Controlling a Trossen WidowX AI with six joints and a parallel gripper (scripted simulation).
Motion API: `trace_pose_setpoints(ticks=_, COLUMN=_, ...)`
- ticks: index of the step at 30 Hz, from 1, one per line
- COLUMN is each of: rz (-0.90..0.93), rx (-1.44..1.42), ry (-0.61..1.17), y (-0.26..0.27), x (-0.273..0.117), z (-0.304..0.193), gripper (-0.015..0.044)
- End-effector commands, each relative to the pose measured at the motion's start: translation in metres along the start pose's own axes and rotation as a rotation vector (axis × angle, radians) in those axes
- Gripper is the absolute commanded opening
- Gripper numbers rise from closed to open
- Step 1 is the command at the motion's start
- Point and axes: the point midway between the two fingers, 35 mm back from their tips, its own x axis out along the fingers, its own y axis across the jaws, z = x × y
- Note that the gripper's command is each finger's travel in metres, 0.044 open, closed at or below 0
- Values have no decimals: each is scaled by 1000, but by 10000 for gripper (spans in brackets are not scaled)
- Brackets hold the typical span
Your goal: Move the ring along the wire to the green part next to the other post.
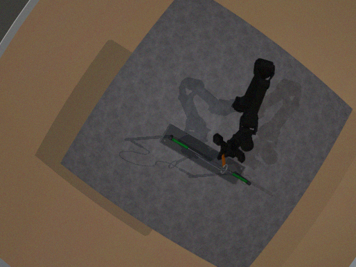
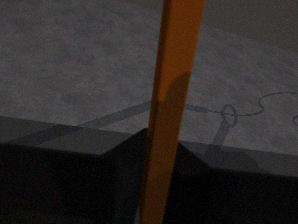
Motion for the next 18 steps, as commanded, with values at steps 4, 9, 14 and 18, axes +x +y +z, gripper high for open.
trace_pose_setpoints(ticks=4, rz=24, rx=57, ry=1, y=13, x=-2, z=3, gripper=-150)
trace_pose_setpoints(ticks=9, rz=35, rx=80, ry=3, y=21, x=-3, z=4, gripper=-150)
trace_pose_setpoints(ticks=14, rz=42, rx=93, ry=4, y=27, x=-4, z=4, gripper=-150)
trace_pose_setpoints(ticks=18, rz=44, rx=99, ry=4, y=32, x=-5, z=5, gripper=-150)
